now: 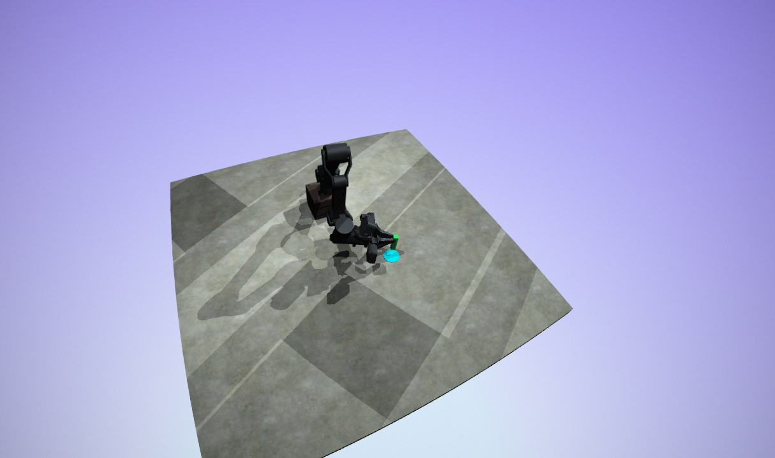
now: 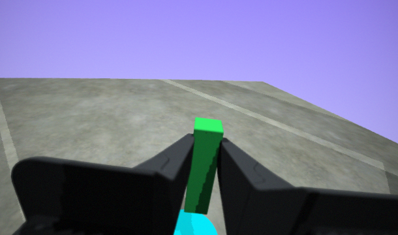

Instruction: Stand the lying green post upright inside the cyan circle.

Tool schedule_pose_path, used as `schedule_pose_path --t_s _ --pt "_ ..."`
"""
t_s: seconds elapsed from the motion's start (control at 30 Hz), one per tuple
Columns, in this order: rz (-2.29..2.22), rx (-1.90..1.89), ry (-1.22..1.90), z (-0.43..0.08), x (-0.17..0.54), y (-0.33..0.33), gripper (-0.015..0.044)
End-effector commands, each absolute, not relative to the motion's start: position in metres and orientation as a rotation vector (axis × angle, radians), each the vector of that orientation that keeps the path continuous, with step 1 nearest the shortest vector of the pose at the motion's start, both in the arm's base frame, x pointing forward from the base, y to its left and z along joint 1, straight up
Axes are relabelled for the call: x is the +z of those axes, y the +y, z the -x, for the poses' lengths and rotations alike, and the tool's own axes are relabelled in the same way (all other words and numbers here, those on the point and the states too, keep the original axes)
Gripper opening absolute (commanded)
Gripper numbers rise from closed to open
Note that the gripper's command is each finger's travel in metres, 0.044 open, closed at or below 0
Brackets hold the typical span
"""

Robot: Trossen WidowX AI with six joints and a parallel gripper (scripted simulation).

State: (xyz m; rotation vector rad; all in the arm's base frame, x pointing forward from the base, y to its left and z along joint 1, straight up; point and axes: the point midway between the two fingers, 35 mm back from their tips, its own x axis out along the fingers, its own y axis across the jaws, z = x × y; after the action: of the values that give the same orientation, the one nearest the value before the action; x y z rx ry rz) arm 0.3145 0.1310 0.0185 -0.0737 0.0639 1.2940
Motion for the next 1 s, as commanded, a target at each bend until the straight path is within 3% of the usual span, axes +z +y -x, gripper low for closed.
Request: schedule_pose_path --t_s 0.0,0.9,0.97 --pt "0.073 1.297 0.061 -0.314 0.007 0.131 0.0023" --pt "0.07 1.294 0.067 -0.312 -0.03 0.133 0.0023" --pt "0.07 1.294 0.067 -0.312 -0.03 0.133 0.0075"
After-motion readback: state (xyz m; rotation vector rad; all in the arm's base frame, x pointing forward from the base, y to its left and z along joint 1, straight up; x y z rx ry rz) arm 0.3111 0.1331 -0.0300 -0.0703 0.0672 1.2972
